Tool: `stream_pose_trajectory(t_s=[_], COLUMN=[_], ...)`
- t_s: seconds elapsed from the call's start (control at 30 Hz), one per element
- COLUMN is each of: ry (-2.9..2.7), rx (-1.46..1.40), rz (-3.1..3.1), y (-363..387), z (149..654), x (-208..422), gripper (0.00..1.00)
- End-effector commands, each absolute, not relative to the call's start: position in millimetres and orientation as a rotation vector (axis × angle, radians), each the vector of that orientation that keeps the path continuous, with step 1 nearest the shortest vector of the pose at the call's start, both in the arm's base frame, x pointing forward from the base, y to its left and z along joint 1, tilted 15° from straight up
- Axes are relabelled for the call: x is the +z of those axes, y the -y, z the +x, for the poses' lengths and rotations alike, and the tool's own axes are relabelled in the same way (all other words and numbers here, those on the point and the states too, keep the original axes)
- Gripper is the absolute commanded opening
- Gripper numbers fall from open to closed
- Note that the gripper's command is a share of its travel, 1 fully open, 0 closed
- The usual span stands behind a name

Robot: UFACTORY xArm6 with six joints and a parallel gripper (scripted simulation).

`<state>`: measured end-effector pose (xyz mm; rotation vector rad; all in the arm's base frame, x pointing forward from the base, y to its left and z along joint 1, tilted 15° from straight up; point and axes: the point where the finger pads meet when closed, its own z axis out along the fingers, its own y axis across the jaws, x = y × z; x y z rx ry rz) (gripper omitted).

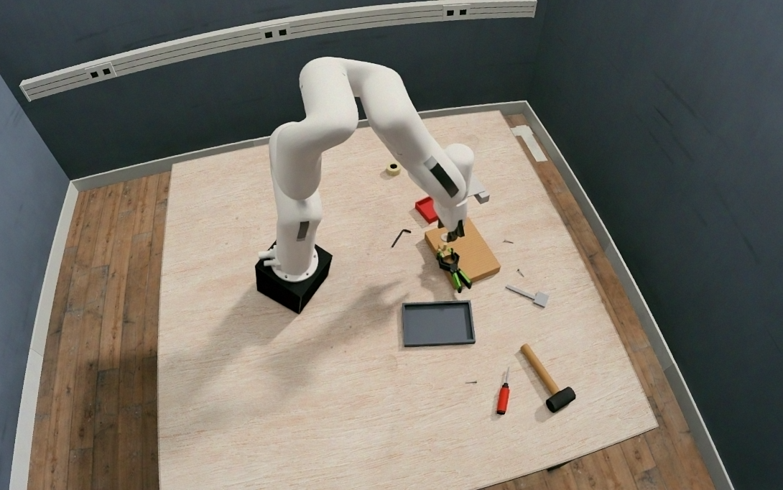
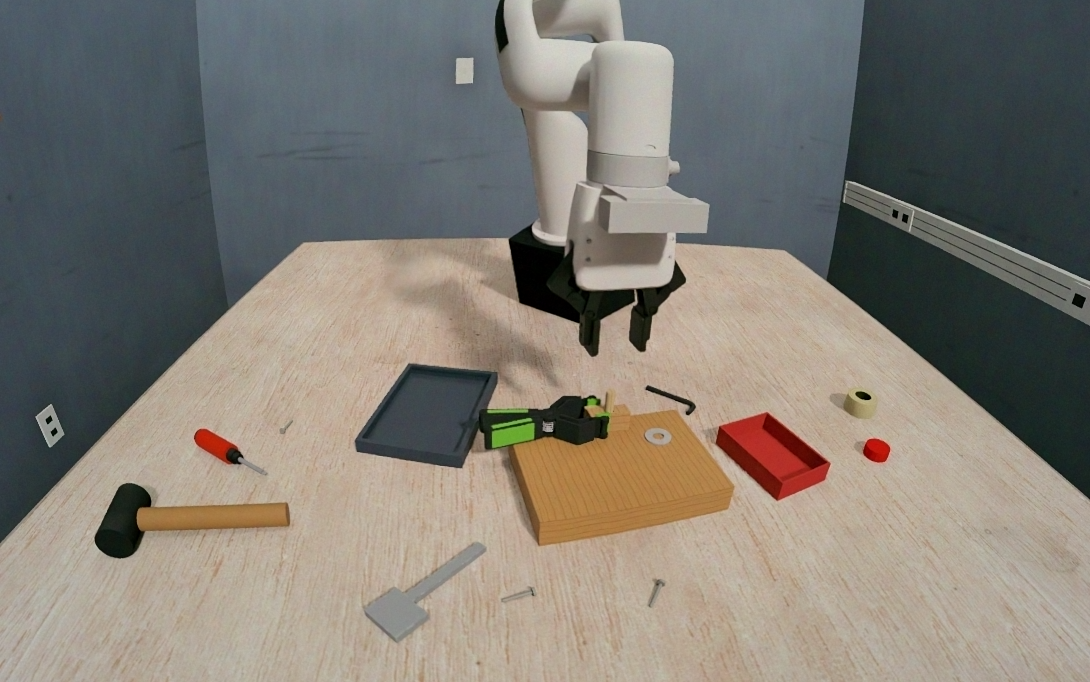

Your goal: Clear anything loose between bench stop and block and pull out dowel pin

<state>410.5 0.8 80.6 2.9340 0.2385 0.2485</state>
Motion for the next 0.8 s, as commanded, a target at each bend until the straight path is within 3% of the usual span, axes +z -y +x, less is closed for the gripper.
stream_pose_trajectory(t_s=[0.0, 0.03, 0.77], ry=[-0.228, -0.228, -0.228], rx=[0.255, 0.255, 0.255], rz=[2.933, 2.933, 2.933], y=[-1.4, -1.4, -1.4], z=[411.6, 411.6, 411.6], x=[81.8, 81.8, 81.8], gripper=[0.5, 0.28, 0.28])
